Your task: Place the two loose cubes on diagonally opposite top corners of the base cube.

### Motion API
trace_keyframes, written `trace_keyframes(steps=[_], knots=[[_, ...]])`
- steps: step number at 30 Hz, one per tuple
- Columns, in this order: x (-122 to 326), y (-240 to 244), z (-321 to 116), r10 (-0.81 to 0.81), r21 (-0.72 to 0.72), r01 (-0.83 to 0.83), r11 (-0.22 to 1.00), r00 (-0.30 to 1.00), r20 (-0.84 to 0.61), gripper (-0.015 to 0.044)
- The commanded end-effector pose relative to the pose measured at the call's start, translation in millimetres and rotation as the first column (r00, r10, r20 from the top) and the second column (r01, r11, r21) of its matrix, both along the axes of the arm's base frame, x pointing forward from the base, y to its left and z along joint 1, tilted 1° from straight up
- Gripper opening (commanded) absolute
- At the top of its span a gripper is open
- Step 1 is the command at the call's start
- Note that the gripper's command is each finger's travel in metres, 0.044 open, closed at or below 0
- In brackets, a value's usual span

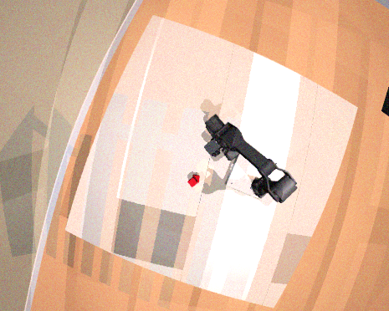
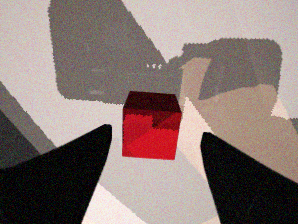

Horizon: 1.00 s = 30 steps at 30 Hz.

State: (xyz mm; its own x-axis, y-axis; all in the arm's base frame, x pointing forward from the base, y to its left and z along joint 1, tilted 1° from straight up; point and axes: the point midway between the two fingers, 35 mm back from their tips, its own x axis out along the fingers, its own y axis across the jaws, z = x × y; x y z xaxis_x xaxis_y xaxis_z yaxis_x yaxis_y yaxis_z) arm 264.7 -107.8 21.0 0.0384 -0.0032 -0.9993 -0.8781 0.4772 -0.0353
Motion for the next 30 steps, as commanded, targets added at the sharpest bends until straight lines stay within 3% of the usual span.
trace_keyframes(steps=[1, 7, 13, 30], knots=[[-3, 1, -9, 0.003, 0.004, -0.003, 1.000, 1.000, -0.010, 0.0265], [-3, 1, -16, 0.003, 0.004, -0.003, 1.000, 1.000, -0.010, 0.0265], [-3, 1, -16, 0.003, 0.004, -0.003, 1.000, 1.000, -0.010, 0.0107], [2, -1, 22, 0.003, 0.004, -0.003, 1.000, 1.000, -0.010, 0.0105]])
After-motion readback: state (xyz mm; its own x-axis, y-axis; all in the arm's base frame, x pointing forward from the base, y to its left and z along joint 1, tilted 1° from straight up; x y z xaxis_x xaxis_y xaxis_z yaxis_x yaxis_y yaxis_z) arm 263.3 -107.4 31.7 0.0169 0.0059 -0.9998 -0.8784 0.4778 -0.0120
